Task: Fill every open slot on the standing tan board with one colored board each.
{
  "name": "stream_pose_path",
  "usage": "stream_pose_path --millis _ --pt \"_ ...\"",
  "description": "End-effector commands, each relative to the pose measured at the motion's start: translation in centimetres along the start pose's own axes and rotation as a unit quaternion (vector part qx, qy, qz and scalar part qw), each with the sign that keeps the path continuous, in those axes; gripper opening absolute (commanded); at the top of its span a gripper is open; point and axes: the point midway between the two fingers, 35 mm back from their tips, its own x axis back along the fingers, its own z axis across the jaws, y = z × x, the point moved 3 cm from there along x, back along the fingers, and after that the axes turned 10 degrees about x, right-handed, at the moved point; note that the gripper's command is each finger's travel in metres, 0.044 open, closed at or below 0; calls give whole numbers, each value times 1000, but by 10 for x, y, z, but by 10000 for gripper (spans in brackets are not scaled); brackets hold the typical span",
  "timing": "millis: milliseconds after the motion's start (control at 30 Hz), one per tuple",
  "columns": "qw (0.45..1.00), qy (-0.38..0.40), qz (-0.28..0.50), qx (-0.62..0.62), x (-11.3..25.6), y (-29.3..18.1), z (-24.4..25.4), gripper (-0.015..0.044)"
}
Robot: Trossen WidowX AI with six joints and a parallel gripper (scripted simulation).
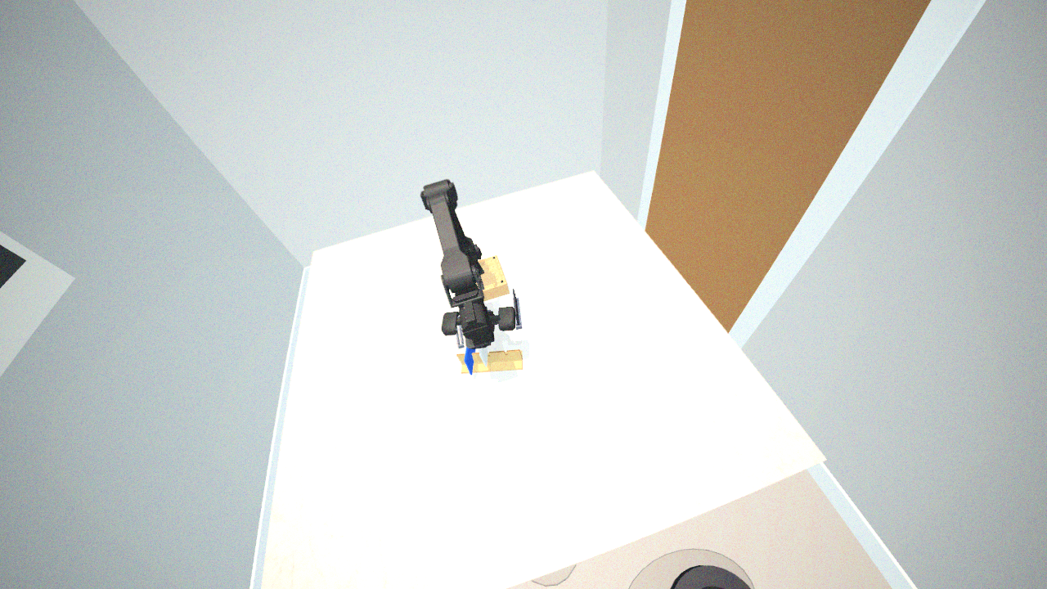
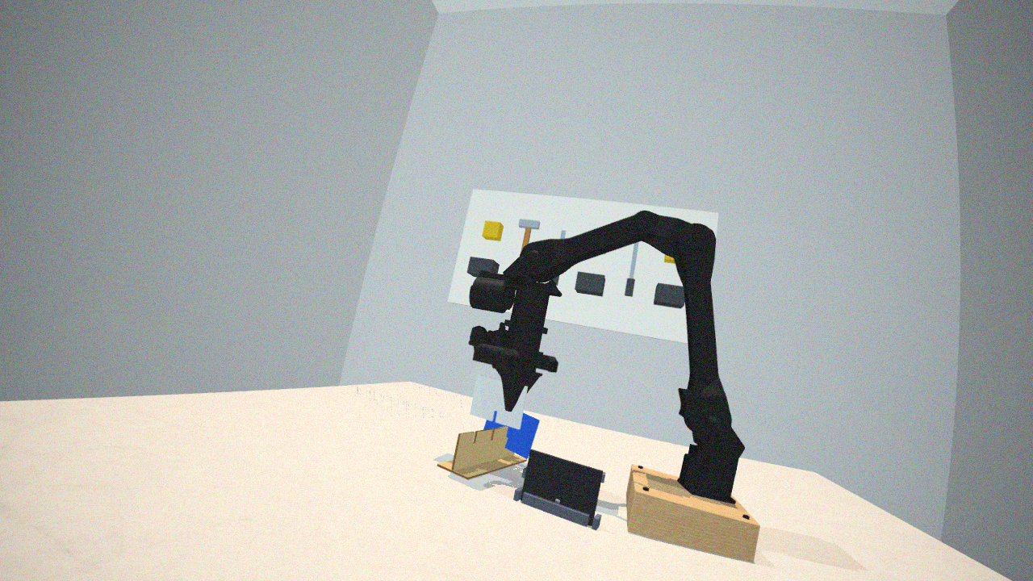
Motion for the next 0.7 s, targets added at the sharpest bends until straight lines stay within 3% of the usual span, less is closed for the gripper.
stream_pose_path --millis 0,667 --pt "1000 -1 1 -1 -3 0 0 0" --pt "1000 -1 1 -1 -14 0 0 0"
